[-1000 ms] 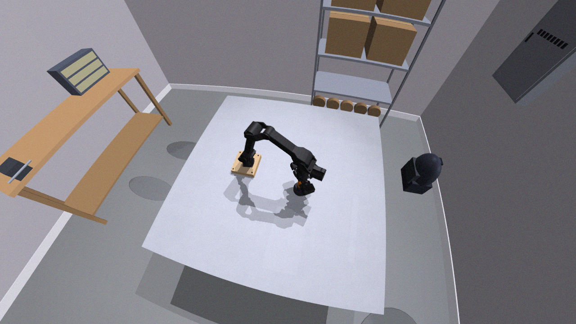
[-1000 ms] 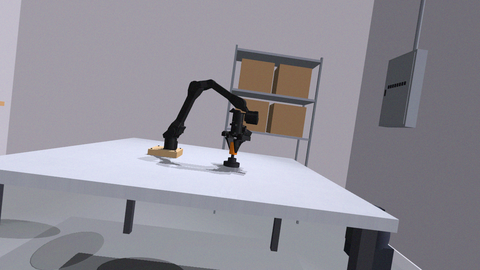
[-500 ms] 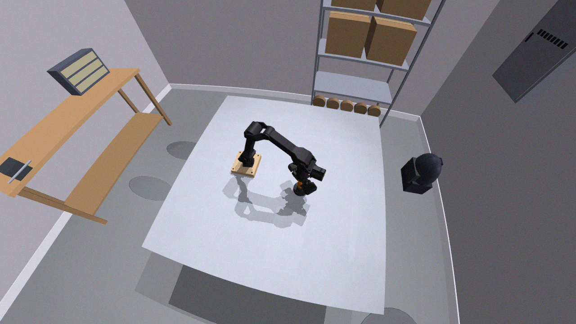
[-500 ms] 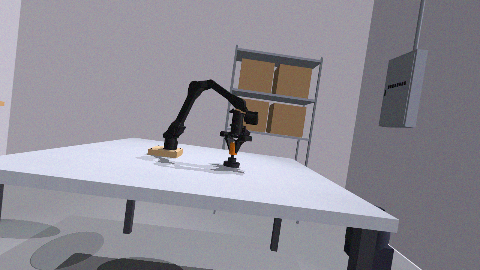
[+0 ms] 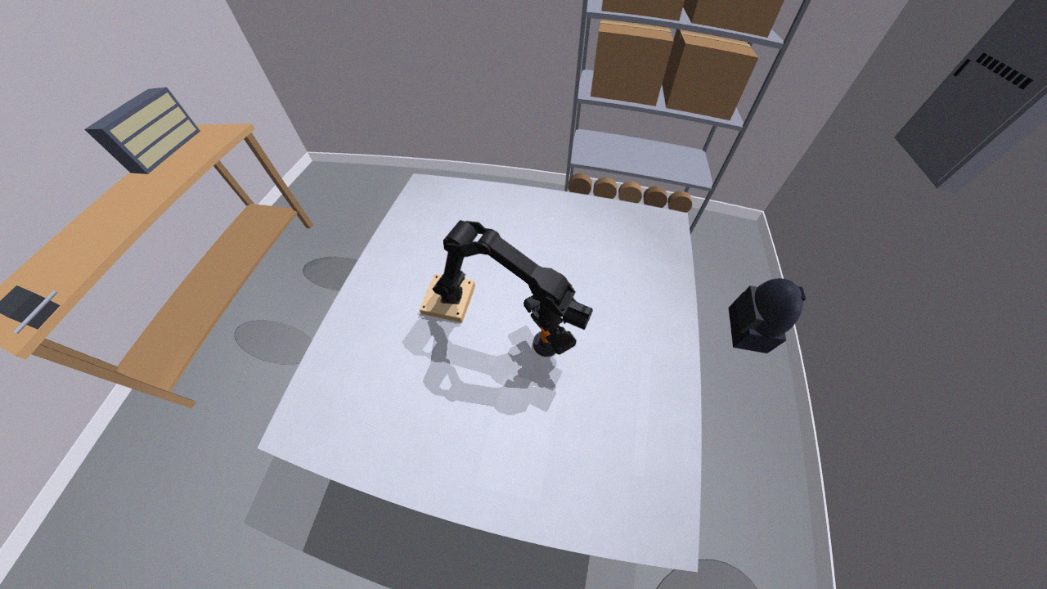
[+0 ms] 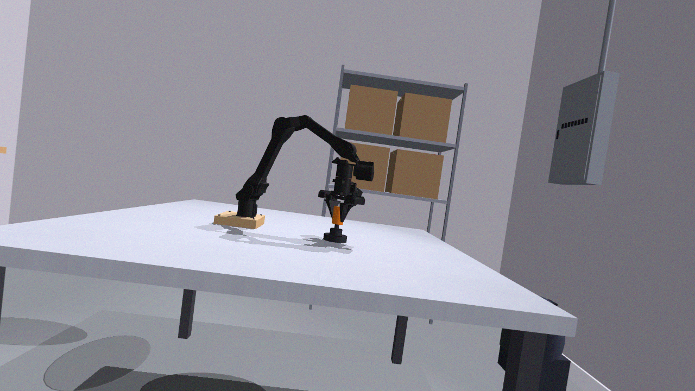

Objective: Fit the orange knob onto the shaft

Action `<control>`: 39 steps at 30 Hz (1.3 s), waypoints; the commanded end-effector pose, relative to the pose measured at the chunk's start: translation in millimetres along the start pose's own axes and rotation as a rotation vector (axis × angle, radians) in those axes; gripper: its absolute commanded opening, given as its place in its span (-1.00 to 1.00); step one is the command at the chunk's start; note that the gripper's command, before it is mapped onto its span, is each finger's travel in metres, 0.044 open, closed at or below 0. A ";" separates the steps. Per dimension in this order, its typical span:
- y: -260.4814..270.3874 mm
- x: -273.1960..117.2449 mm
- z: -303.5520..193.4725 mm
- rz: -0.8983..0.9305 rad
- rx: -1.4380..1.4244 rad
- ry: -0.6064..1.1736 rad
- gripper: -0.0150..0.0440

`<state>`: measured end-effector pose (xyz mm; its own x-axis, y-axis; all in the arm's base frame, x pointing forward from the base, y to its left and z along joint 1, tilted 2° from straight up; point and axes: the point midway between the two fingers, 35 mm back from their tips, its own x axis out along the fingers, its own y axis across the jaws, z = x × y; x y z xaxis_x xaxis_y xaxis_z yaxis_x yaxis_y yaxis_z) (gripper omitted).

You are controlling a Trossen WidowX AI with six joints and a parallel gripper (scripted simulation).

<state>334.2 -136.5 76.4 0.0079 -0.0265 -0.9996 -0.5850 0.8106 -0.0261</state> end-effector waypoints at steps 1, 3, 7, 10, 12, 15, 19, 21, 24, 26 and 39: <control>-0.7 -2.8 -0.5 -0.004 -0.004 0.004 -0.49; -0.7 -4.1 -0.4 -0.004 -0.004 0.004 -0.49; -0.9 -4.6 -0.2 -0.004 -0.057 0.004 -0.49; -1.1 -4.2 -0.1 -0.003 -0.172 0.004 -0.49; -0.9 -3.3 -0.2 -0.003 -0.213 0.004 -0.49; -0.3 -2.0 -0.5 -0.003 -0.213 0.004 -0.49; -0.4 0.3 -0.6 -0.003 -0.213 0.004 -0.49; -0.6 -0.1 -0.5 -0.003 -0.213 0.004 -0.49; -0.7 -0.1 -0.5 -0.003 -0.213 0.004 -0.49; -0.7 0.4 -0.5 -0.003 -0.213 0.004 -0.49; -0.7 -0.5 -0.5 -0.003 -0.213 0.004 -0.49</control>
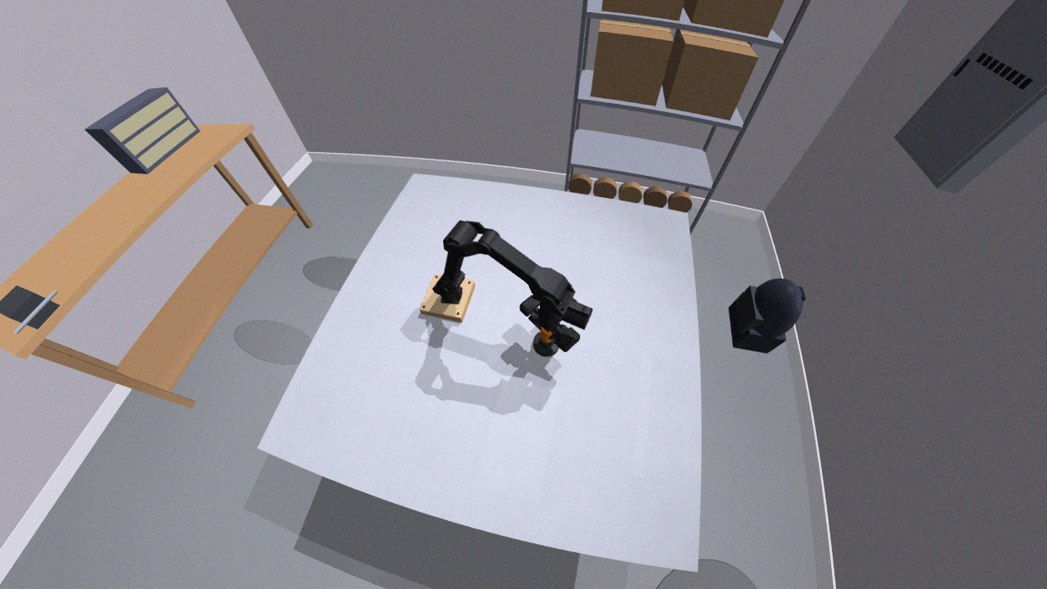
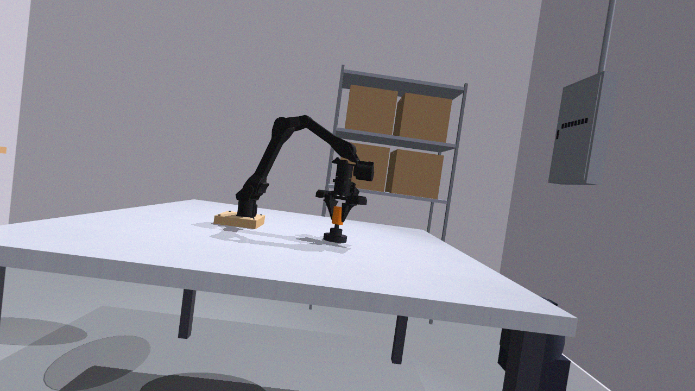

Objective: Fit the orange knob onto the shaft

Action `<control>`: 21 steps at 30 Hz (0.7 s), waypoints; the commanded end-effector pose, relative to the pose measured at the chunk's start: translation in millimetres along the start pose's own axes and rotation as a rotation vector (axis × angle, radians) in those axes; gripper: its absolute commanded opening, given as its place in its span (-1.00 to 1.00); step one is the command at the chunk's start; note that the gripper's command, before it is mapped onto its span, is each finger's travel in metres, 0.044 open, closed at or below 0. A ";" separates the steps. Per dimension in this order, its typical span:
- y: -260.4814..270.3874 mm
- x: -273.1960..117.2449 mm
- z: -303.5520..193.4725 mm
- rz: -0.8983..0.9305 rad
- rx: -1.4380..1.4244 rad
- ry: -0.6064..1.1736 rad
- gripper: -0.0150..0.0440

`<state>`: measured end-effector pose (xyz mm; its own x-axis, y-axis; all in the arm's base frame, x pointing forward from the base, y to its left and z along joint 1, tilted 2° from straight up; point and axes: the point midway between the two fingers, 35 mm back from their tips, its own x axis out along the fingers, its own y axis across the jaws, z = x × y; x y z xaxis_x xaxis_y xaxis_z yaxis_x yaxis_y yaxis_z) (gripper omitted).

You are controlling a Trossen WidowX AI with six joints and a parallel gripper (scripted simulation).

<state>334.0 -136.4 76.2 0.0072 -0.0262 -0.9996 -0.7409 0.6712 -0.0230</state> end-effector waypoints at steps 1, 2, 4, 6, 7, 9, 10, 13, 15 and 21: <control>-0.9 -1.9 -0.5 -0.004 -0.004 0.004 -0.49; -0.9 -3.0 -0.5 -0.004 -0.004 0.004 -0.49; -1.0 -4.4 -0.4 -0.004 -0.004 0.004 -0.49; -1.2 -4.8 -0.3 -0.004 -0.012 0.004 -0.49; -1.3 -4.9 -0.3 -0.004 -0.029 0.004 -0.49; -1.4 -4.8 -0.2 -0.003 -0.089 0.004 -0.49; -1.4 -4.6 -0.1 -0.003 -0.128 0.004 -0.49; -1.1 -3.1 -0.2 -0.003 -0.213 0.005 -0.49; -0.6 -2.1 -0.4 -0.003 -0.213 0.005 -0.49; -0.8 -0.3 -0.5 -0.003 -0.213 0.005 -0.49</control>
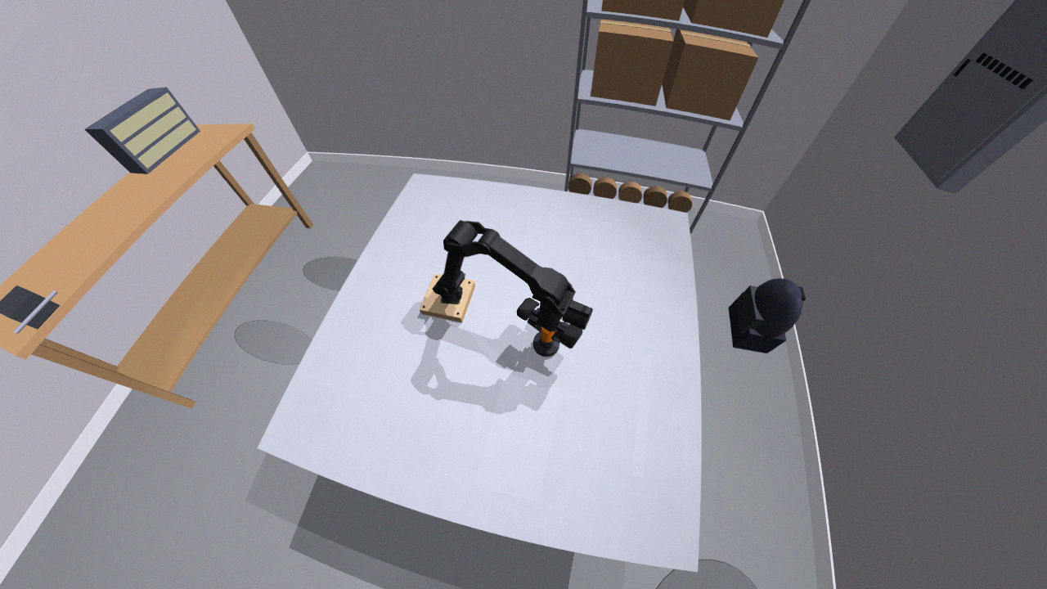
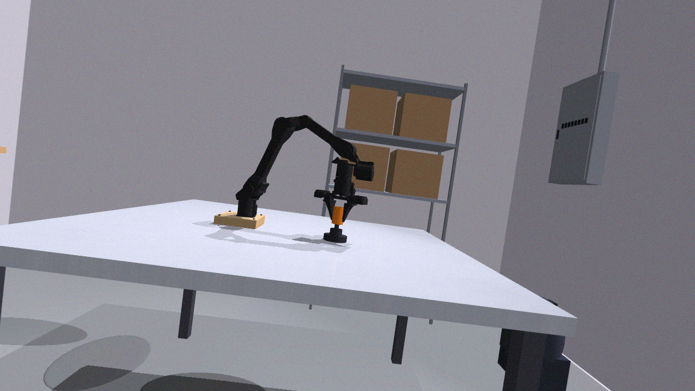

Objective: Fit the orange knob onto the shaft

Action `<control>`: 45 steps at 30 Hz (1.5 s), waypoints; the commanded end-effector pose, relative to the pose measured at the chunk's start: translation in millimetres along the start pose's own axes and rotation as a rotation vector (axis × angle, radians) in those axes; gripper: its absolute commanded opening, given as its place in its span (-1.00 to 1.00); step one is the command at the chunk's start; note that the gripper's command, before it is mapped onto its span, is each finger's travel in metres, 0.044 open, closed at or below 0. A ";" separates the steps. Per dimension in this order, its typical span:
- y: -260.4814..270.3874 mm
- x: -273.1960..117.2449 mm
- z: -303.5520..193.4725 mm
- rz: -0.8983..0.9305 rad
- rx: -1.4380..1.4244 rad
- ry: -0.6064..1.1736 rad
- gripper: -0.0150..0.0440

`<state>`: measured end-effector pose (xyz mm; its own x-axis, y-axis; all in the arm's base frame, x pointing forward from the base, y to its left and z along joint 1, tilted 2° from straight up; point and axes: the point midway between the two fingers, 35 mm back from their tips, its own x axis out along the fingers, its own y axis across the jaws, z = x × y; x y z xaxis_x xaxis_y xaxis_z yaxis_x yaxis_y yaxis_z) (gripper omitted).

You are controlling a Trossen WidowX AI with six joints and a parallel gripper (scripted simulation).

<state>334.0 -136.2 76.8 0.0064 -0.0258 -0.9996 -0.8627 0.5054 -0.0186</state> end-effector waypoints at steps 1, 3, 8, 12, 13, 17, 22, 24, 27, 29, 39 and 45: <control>-0.8 1.2 -0.8 -0.004 -0.007 0.005 -0.49; -0.8 0.5 -0.9 -0.004 -0.007 0.005 -0.49; -0.8 0.9 -0.9 -0.004 -0.007 0.005 -0.49; -0.8 0.9 -0.9 -0.004 -0.007 0.005 -0.49; -0.8 0.9 -0.9 -0.004 -0.007 0.005 -0.49; -0.8 1.3 -1.0 -0.004 -0.007 0.005 -0.49; -0.8 -2.3 -0.9 -0.004 -0.007 0.005 -0.49; -1.0 -3.7 -0.8 -0.004 -0.007 0.005 -0.49; -1.3 -4.4 -0.7 -0.003 -0.032 0.005 -0.49; -1.4 -4.3 -0.7 -0.003 -0.093 0.005 -0.49; -0.3 -0.5 -0.7 -0.003 -0.216 0.005 -0.49; -0.8 0.4 -0.9 -0.003 -0.216 0.005 -0.49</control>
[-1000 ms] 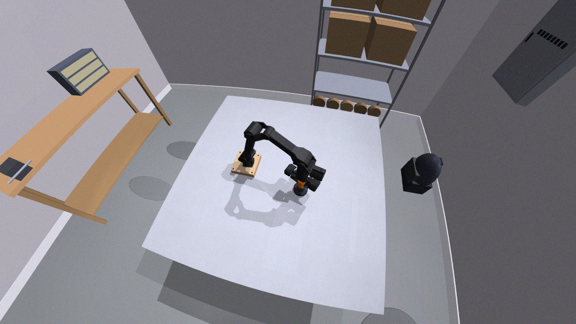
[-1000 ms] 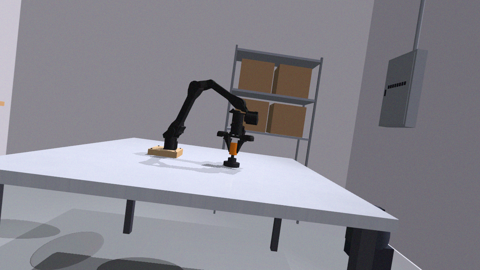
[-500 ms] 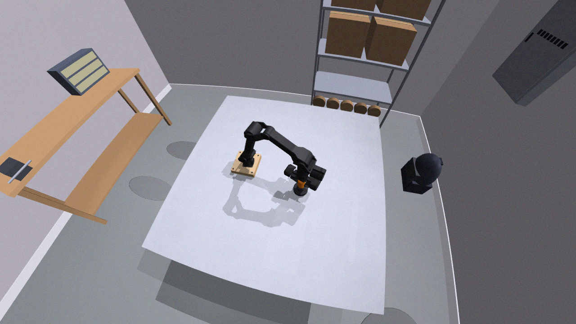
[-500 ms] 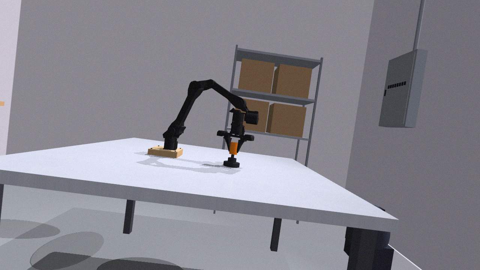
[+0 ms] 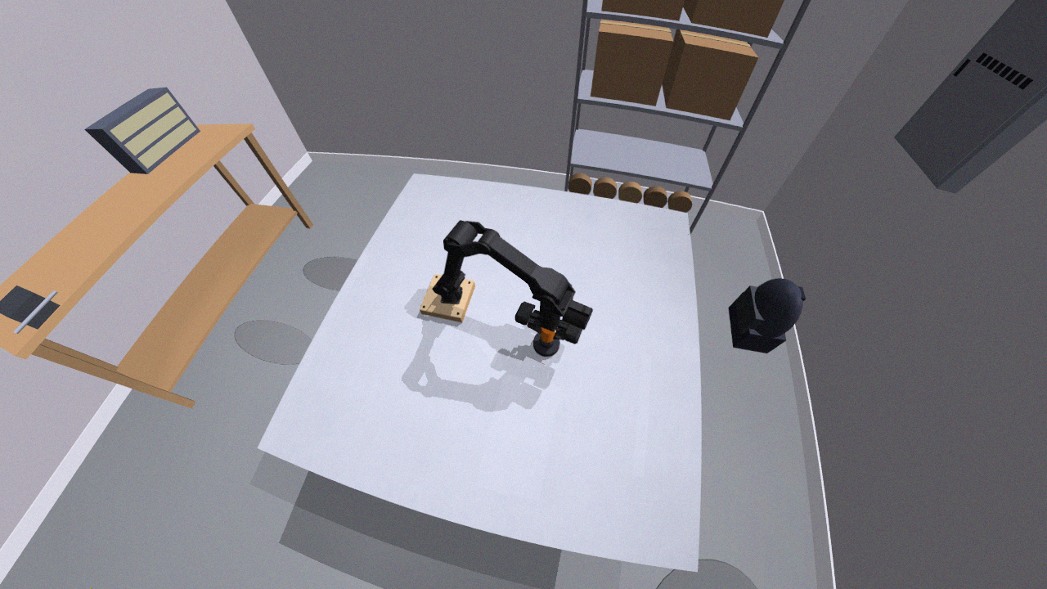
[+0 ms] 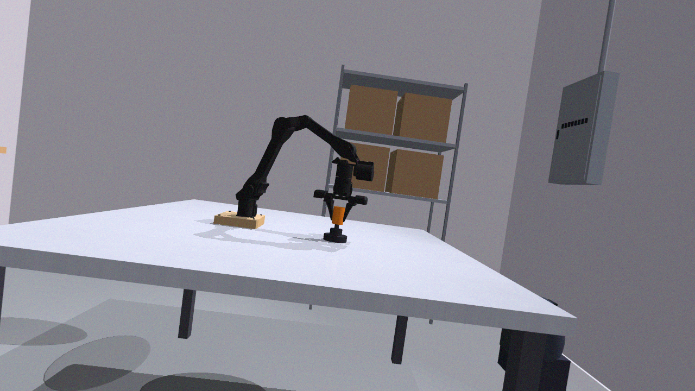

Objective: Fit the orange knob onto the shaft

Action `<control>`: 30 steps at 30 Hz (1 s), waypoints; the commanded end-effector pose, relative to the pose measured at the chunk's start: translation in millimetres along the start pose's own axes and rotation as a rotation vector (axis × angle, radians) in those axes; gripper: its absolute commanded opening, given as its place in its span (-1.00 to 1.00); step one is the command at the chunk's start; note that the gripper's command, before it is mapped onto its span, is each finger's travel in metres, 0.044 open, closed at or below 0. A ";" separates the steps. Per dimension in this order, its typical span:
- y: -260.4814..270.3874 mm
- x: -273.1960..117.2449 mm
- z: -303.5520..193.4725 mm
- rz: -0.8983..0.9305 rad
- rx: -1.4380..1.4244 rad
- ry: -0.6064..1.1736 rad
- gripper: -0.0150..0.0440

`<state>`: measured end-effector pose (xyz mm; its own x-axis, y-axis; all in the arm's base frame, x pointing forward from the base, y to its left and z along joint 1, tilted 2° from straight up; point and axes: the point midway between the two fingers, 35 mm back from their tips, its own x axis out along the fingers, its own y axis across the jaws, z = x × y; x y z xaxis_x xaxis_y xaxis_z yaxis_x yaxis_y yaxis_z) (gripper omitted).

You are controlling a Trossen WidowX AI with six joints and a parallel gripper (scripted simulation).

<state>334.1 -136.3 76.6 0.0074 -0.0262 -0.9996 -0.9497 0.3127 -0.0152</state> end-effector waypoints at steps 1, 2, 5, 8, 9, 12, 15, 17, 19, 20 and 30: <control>-0.4 0.2 -1.0 -0.001 -0.004 0.005 -0.49; -0.4 0.2 -1.0 -0.001 -0.004 0.005 -0.49; -0.4 0.6 -1.0 -0.001 -0.004 0.005 -0.49; -0.4 0.6 -1.0 -0.001 -0.004 0.005 -0.49; -0.3 0.6 -1.0 -0.001 -0.004 0.005 -0.49; -0.2 1.1 -1.0 -0.001 -0.004 0.005 -0.49; -0.2 1.1 -1.0 -0.001 -0.004 0.005 -0.49; -0.1 -1.3 -0.9 -0.001 -0.004 0.005 -0.49; -0.2 -3.1 -0.8 -0.001 -0.004 0.005 -0.49; -0.3 -3.8 -0.8 -0.001 -0.004 0.005 -0.49; -1.1 -3.0 -0.7 -0.001 -0.214 0.005 -0.49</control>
<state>334.9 -136.5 80.0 0.0075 -0.0264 -0.9996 -0.9891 0.1466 -0.0113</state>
